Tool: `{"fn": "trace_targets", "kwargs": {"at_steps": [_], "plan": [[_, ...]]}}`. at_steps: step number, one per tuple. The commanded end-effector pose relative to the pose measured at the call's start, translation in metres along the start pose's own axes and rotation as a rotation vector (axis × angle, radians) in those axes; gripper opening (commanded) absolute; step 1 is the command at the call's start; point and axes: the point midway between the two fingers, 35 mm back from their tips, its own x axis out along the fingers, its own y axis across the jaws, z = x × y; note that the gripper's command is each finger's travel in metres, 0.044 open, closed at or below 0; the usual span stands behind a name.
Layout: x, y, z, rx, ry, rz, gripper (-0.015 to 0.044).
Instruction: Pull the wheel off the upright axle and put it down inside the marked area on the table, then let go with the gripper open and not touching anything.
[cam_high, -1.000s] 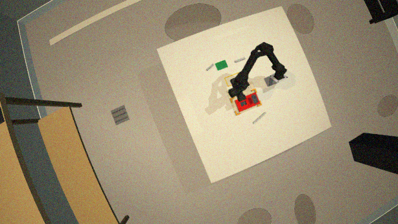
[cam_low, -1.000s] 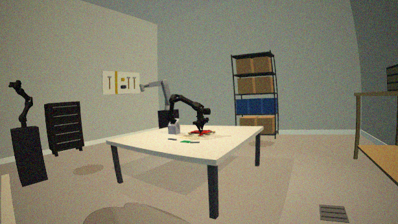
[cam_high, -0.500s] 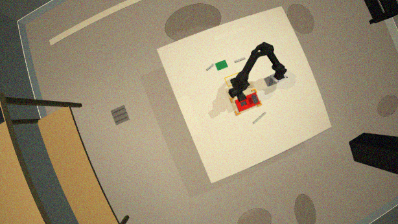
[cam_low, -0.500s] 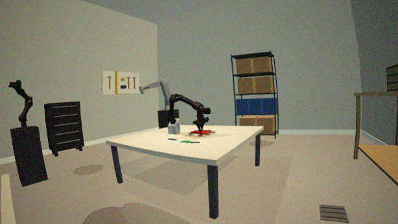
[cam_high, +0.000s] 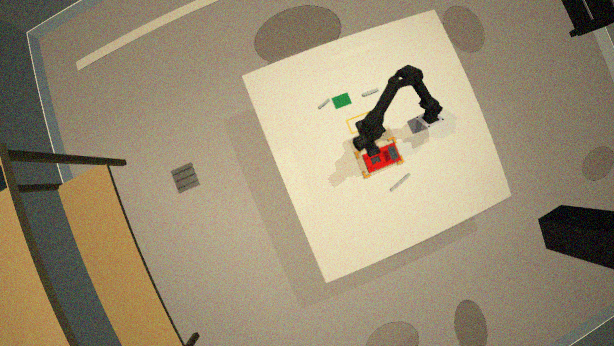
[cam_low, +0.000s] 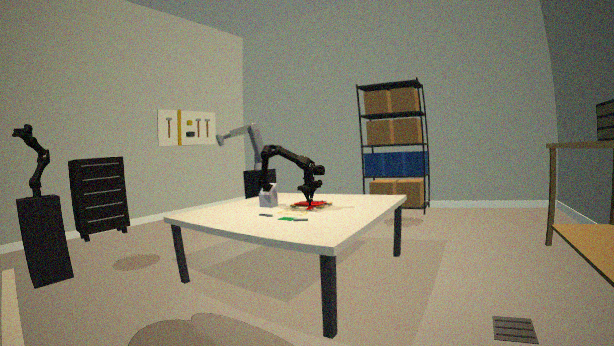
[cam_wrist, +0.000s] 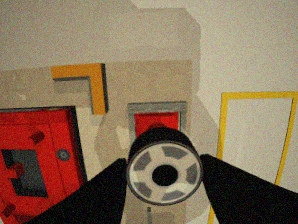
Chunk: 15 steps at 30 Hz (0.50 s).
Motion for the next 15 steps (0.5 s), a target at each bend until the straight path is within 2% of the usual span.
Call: {"fn": "trace_targets", "kwargs": {"at_steps": [1,15], "plan": [[-0.0015,0.0000,-0.0004,0.002,0.002,0.001,0.0000],[-0.0062,0.0000,-0.0005,0.002,0.003,0.001,0.0000]]}}
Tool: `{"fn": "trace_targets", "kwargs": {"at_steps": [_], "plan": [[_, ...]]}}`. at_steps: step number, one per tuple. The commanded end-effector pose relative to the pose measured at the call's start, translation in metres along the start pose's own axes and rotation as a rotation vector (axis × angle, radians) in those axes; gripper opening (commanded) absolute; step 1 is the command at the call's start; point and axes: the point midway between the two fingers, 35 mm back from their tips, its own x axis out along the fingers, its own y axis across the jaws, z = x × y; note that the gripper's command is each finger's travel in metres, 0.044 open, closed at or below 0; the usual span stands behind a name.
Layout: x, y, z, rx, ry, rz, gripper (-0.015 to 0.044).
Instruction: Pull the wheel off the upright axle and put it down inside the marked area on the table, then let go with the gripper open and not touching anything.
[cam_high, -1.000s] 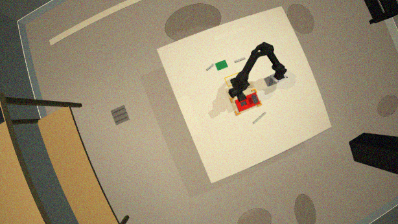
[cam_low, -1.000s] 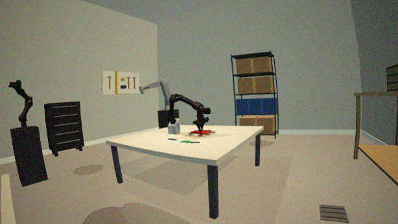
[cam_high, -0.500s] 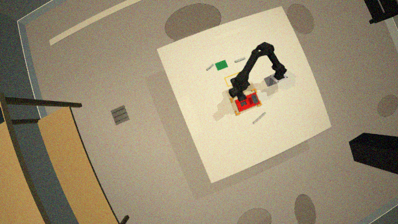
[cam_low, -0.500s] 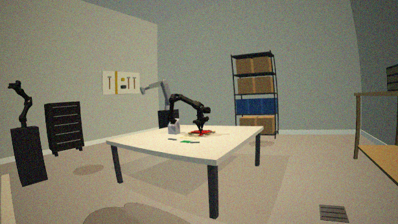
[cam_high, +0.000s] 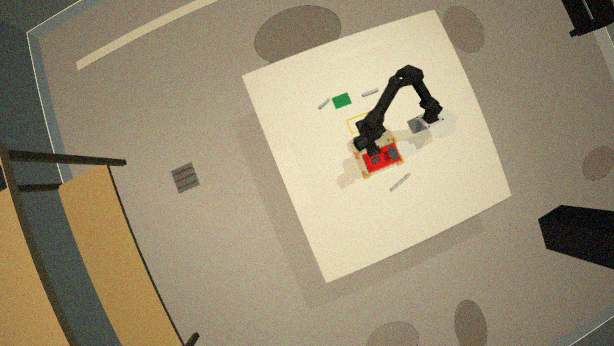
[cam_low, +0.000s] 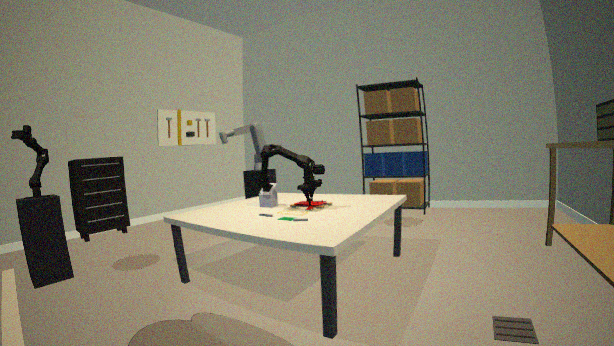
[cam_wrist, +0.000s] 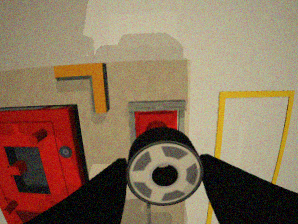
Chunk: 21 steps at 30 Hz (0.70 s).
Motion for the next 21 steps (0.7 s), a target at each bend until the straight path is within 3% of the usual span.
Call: {"fn": "trace_targets", "kwargs": {"at_steps": [1,6,13,21], "plan": [[-0.002,0.000,0.000,0.002,0.002,0.001,0.0000],[-0.006,0.000,0.000,0.002,0.002,0.001,0.0000],[-0.037,0.000,-0.001,0.002,0.003,0.002,0.0000],[-0.031,-0.020,-0.008,0.003,-0.003,0.001,0.0000]]}}
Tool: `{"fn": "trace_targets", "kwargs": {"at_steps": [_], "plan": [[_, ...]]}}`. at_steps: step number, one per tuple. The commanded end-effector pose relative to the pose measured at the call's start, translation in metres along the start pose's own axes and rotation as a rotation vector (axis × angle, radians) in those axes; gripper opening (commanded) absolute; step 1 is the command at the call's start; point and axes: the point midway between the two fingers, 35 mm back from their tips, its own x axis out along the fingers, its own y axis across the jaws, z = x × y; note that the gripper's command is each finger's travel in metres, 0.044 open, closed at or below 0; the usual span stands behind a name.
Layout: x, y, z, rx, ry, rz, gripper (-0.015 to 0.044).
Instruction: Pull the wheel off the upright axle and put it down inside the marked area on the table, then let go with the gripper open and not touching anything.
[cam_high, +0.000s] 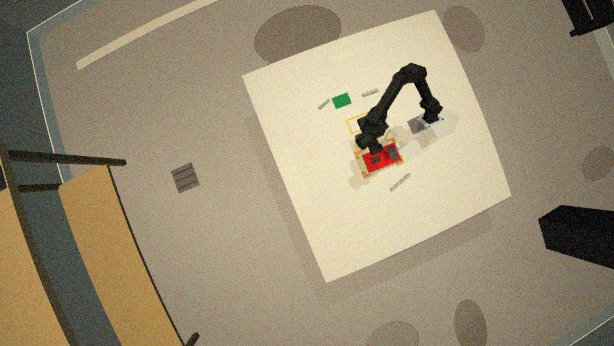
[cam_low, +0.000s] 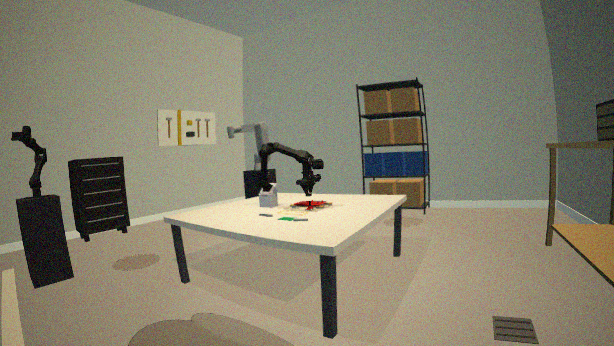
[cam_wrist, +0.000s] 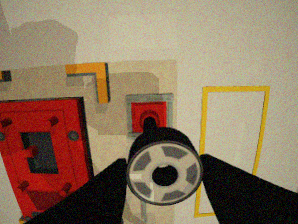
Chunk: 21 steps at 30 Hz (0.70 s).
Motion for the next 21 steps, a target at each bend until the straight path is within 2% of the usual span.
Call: {"fn": "trace_targets", "kwargs": {"at_steps": [1,21], "plan": [[0.000,-0.019,-0.008,0.007,0.005,-0.001,0.0000],[-0.006,-0.097,-0.064,0.002,0.013,-0.004,0.0000]]}}
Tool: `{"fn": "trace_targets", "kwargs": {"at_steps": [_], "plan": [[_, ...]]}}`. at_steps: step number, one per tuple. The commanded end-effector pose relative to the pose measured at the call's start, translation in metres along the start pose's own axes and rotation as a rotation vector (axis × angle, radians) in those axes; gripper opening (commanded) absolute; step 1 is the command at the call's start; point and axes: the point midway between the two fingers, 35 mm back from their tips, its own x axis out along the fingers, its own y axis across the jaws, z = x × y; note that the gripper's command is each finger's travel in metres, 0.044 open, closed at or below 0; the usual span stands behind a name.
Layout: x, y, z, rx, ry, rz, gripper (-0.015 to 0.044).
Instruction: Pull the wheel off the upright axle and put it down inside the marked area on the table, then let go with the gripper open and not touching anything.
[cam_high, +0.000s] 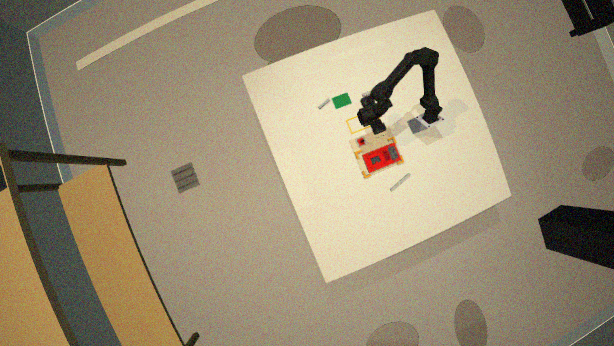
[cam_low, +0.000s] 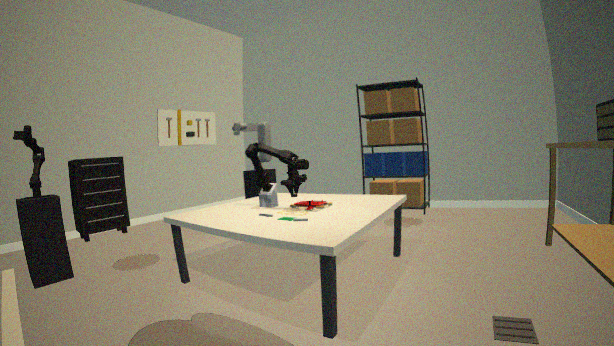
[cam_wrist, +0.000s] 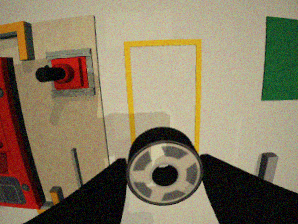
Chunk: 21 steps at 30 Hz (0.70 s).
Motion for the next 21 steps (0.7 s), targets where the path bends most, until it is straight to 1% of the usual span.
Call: {"fn": "trace_targets", "kwargs": {"at_steps": [1,5,15,21], "plan": [[0.001,-0.012,-0.013,-0.008,0.008,-0.006,0.0000],[0.002,-0.012,-0.013,-0.008,0.008,-0.006,0.0000],[0.026,-0.012,-0.012,-0.008,0.008,-0.006,0.0000],[0.057,-0.012,-0.010,-0.007,0.008,-0.005,0.0000]]}}
